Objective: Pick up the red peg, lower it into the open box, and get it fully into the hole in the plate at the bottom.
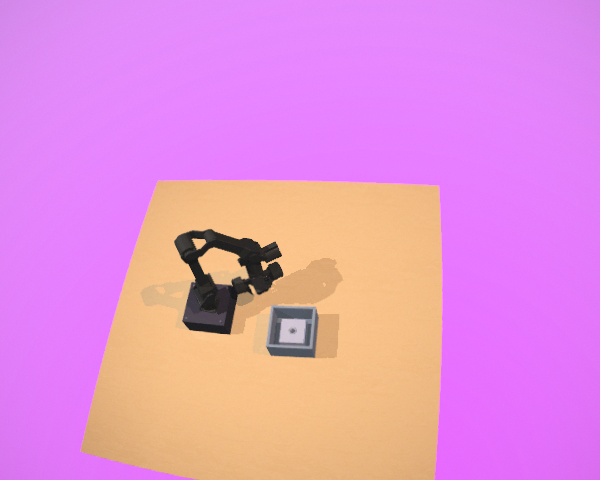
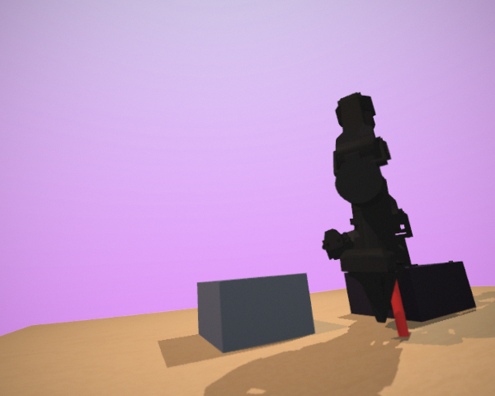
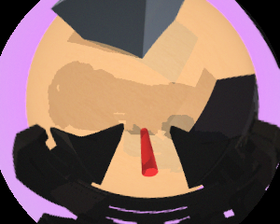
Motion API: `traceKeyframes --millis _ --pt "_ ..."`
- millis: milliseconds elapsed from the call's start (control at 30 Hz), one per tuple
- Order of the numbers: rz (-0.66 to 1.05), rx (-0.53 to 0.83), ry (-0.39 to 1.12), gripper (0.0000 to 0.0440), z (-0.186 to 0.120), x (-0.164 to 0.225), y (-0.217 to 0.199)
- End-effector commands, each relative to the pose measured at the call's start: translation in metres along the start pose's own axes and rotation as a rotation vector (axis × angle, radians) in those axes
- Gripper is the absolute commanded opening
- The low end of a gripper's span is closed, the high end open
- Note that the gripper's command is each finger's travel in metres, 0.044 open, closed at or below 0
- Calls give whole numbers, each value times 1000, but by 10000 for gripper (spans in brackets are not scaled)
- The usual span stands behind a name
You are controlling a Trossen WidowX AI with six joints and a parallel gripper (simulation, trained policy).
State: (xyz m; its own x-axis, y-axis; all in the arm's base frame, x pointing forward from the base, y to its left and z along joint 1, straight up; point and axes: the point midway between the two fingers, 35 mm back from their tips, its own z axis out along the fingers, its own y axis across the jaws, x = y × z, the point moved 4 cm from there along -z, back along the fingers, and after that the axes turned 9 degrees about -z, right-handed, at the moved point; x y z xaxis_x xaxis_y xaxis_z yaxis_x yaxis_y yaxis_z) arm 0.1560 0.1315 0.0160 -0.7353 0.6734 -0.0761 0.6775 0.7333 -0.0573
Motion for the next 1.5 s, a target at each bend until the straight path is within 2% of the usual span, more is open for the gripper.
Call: traceKeyframes --millis 0,300,400,1033,1467 --pt "22 11 22 250 5 2 -4" --pt "36 9 95 20 3 1 -1" --pt "23 -14 64 2 -4 -4 2" --pt "-94 -56 -100 0 -64 -42 9" --pt "-59 -80 -178 0 -106 -91 19"
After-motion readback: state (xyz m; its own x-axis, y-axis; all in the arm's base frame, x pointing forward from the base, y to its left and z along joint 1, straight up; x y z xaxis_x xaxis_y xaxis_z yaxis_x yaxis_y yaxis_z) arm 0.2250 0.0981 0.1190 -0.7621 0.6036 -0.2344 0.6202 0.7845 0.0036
